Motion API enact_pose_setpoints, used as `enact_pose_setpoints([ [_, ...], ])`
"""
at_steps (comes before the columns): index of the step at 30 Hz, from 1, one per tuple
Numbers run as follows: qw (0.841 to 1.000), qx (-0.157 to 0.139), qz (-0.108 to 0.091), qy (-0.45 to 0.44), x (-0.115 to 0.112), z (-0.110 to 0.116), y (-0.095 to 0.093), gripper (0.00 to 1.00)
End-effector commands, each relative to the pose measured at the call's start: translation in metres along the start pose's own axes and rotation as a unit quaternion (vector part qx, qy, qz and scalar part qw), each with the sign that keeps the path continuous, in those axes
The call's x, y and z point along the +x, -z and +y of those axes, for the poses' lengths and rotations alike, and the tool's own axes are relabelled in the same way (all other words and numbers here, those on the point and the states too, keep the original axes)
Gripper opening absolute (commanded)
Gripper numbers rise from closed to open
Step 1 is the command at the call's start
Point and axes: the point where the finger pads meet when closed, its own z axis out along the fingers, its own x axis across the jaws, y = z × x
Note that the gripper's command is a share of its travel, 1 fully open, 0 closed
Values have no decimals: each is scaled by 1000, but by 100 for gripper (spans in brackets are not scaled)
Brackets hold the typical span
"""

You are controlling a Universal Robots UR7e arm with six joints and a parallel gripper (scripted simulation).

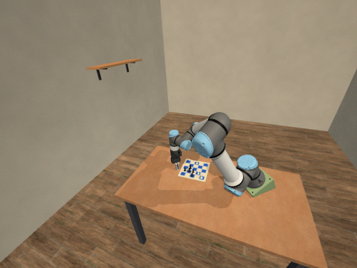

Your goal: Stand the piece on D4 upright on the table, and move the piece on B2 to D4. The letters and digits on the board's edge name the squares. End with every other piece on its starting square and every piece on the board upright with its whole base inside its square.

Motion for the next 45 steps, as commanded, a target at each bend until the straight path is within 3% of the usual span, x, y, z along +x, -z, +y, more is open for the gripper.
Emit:
enact_pose_setpoints([
  [1, 1000, -1, 0, 0, 0, 0, 0, 0],
  [27, 1000, -1, 0, 0, 0, 0, 0, 0],
  [28, 1000, -1, 0, 0, 0, 0, 0, 14],
  [30, 1000, -1, 0, 0, 0, 0, 0, 14],
  [31, 1000, -1, 0, 0, 0, 0, 0, 27],
  [33, 1000, -1, 0, 0, 0, 0, 0, 27],
  [34, 1000, -1, 0, 0, 0, 0, 0, 41],
  [36, 1000, -1, 0, 0, 0, 0, 0, 41],
  [37, 1000, -1, 0, 0, 0, 0, 0, 54],
  [39, 1000, -1, 0, 0, 0, 0, 0, 54],
  [40, 1000, -1, 0, 0, 0, 0, 0, 68],
  [45, 1000, -1, 0, 0, 0, 0, 0, 68],
])
